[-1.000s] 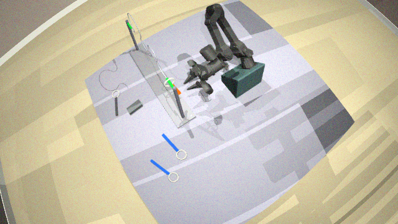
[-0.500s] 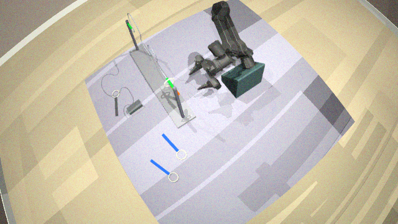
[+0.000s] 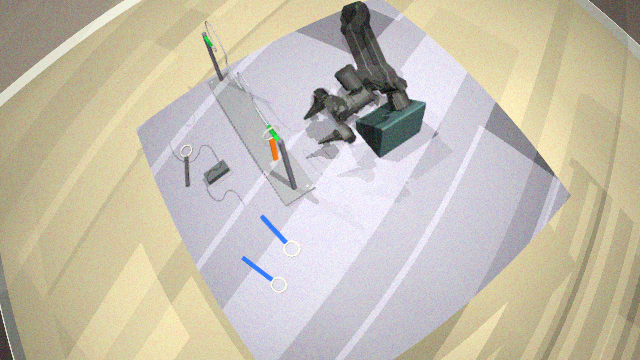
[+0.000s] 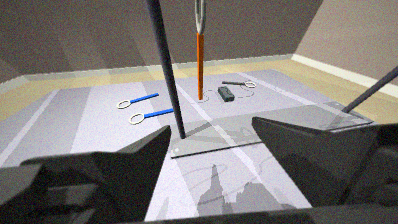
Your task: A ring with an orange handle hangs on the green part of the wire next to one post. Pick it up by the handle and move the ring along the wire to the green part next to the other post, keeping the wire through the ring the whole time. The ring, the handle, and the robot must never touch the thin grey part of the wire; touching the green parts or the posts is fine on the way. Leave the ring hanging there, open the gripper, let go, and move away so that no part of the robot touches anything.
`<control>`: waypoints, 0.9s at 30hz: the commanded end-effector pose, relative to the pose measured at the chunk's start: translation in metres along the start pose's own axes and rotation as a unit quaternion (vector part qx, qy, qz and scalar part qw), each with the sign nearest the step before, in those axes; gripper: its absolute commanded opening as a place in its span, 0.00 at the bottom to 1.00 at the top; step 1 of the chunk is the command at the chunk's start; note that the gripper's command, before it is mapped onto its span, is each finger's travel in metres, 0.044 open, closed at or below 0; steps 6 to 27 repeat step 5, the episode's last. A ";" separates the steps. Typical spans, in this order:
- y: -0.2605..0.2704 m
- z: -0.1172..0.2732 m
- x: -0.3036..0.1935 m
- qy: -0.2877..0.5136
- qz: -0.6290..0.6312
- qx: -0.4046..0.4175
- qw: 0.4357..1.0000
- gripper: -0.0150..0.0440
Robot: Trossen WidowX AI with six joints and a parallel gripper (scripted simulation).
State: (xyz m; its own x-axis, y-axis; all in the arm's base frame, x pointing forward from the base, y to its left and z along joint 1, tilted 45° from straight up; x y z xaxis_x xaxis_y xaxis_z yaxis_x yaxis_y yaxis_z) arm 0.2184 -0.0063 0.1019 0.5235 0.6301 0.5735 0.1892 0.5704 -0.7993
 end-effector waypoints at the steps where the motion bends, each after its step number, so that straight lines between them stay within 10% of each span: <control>1: 0.000 0.000 -0.001 0.002 -0.001 -0.001 1.000 1.00; 27: 0.000 0.000 -0.001 0.002 -0.001 -0.001 1.000 1.00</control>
Point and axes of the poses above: the point midway between the two fingers, 35 mm back from their tips, its own z axis back along the fingers, its own y axis across the jaws, x = y × z, the point moved 7 cm from there along z, back along the fingers, and after that the axes turned 6 degrees about z, right-handed, at the moved point
